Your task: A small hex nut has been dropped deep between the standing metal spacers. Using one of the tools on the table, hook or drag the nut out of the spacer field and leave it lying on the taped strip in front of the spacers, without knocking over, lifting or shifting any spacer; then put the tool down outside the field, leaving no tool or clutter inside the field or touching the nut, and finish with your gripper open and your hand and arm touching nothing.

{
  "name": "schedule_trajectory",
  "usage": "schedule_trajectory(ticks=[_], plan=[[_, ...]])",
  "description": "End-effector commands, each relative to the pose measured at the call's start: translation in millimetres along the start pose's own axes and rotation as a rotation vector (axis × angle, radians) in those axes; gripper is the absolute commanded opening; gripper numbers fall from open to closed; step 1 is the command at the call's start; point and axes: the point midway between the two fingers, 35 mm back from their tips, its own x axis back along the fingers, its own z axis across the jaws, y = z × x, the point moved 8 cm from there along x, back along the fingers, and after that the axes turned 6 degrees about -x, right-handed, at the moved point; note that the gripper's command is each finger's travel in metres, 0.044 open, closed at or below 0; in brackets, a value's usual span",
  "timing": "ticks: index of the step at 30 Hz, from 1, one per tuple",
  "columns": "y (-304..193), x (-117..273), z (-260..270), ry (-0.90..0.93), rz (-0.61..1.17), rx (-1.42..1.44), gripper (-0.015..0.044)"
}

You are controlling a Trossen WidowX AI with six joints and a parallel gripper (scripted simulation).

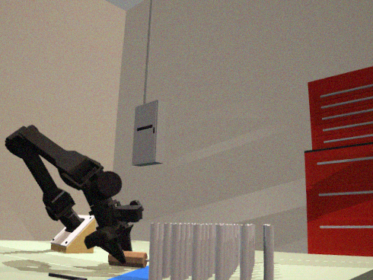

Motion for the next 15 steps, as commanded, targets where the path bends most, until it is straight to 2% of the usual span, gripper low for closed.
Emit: schedule_trajectory(ticks=[1, 15], plan=[[-3.7, 2.0, 0.3, 0.001, -0.002, 0.003, 0.0], [-12.6, 5.8, -0.7, 0.001, -0.001, 0.003, 0.0]])
